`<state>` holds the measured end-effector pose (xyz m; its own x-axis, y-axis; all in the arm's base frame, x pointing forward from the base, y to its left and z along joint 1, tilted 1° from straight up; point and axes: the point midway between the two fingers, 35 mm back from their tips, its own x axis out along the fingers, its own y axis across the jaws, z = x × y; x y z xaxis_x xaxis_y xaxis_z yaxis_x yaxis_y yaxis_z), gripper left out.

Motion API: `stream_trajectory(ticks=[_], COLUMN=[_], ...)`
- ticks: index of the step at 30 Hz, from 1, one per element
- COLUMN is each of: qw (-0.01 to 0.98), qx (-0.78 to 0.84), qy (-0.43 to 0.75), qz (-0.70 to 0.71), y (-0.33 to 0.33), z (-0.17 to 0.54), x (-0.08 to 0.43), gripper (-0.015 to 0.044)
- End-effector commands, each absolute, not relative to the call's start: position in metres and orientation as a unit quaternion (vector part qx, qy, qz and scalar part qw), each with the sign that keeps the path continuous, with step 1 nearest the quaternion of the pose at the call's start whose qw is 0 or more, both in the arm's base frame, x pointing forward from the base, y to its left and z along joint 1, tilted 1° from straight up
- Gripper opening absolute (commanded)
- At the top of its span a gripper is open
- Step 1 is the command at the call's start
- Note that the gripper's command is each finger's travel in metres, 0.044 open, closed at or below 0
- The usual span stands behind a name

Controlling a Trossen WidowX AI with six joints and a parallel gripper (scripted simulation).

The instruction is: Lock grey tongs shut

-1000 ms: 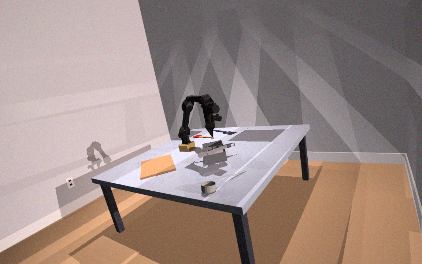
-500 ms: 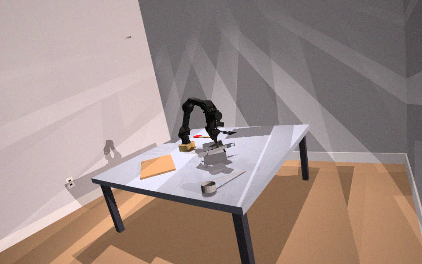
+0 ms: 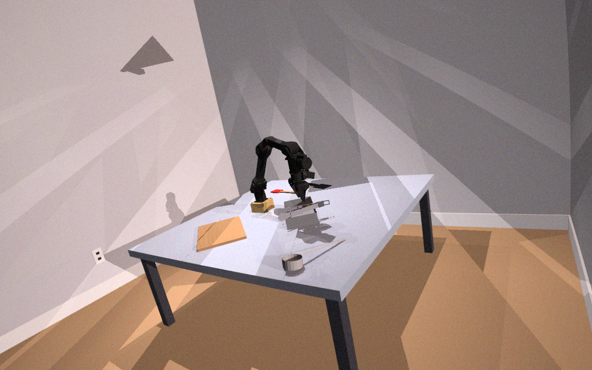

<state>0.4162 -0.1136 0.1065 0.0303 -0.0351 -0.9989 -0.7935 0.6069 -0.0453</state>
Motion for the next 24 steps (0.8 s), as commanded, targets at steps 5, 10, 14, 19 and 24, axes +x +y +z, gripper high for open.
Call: stream_trajectory(ticks=[5,10,14,19,24], qw=[0.636,0.636,0.636,0.636,0.636], qx=[-0.329,-0.329,-0.329,-0.329,-0.329], qy=[0.630,0.630,0.630,0.630,0.630], qz=[0.301,0.301,0.301,0.301,0.301], y=[-0.114,-0.114,-0.114,-0.115,-0.115], z=[0.093,0.085,0.078,0.070,0.062], x=[0.417,0.417,0.418,0.418,0.418], gripper=[0.0440,0.0440,0.0440,0.0440,0.0440])
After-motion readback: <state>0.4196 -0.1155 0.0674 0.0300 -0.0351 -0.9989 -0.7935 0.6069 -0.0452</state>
